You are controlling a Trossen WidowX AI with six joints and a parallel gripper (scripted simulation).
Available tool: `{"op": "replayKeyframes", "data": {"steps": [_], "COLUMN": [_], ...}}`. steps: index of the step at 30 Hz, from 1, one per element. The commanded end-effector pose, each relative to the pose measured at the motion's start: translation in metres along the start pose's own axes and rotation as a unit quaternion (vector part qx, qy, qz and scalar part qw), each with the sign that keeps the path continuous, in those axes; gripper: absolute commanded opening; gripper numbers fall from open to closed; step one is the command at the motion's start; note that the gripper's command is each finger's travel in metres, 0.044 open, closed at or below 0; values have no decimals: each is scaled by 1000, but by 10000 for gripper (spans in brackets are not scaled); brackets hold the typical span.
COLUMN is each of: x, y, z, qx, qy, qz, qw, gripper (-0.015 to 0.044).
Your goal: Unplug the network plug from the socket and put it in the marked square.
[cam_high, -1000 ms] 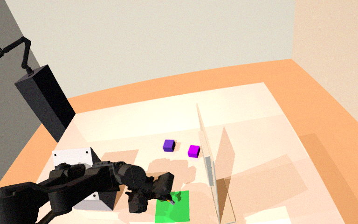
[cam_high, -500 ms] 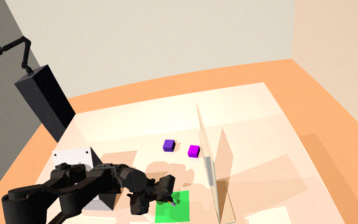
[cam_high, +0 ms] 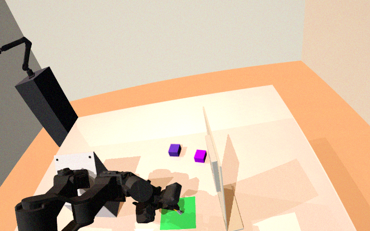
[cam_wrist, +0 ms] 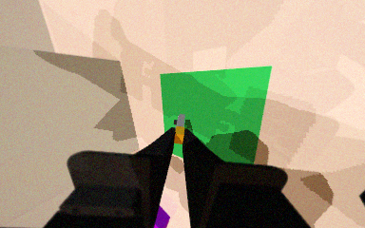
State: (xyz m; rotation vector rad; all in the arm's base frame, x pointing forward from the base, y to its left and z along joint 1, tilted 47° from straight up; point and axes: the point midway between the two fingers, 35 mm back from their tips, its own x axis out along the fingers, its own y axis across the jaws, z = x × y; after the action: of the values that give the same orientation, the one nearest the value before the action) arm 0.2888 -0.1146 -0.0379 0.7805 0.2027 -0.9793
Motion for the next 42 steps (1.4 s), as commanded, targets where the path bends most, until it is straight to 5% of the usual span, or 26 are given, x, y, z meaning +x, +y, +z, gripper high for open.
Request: {"op": "replayKeyframes", "data": {"steps": [1, 27, 33, 42], "x": [2, 10, 10, 7], "y": [-2, -11, -11, -10], "z": [0, 2, 2, 1], "qx": [-3, -2, -2, -2], "qy": [2, -1, -1, 0], "qz": [1, 0, 0, 0], "qw": [1000, 1000, 1000, 1000], "gripper": [0, 0, 156, 156]}}
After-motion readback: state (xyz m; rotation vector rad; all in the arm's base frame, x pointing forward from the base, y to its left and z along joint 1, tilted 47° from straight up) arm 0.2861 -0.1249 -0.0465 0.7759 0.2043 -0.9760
